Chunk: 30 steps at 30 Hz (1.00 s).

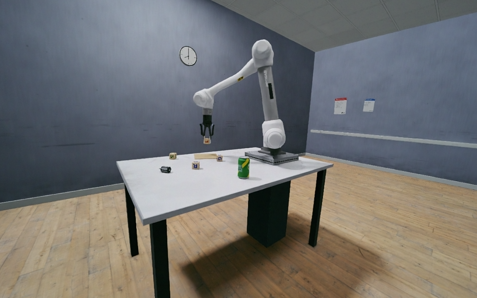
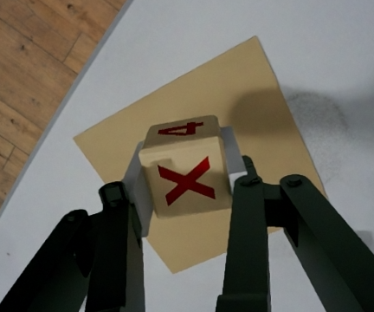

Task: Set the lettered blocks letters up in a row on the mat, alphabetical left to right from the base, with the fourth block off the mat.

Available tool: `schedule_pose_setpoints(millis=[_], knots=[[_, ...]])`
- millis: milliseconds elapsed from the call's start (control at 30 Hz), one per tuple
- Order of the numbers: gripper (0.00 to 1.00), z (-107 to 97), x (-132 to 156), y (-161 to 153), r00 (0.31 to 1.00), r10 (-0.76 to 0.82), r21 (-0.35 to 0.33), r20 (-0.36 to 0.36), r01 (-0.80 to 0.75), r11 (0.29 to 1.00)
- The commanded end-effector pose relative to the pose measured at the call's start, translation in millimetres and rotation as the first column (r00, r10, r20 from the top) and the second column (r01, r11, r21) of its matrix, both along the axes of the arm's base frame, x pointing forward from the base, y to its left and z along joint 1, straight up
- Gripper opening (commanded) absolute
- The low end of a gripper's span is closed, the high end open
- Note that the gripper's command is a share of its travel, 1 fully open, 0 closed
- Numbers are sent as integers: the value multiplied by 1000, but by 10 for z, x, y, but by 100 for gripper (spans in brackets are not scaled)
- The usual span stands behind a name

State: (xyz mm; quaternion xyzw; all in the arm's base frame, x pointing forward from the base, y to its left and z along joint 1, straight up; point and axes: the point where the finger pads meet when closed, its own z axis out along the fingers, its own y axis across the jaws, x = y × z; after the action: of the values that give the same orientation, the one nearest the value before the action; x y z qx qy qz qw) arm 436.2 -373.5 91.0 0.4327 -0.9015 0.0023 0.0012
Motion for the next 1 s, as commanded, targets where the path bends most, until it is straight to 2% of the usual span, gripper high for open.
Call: schedule_pose_setpoints(millis=[0, 600, 967], knots=[[33, 13, 5, -51, 997, 77, 9, 4, -77, 997], [33, 8, 10, -56, 996, 86, 5, 3, -86, 996], [33, -244, -13, -35, 996, 87, 7, 2, -87, 996]])
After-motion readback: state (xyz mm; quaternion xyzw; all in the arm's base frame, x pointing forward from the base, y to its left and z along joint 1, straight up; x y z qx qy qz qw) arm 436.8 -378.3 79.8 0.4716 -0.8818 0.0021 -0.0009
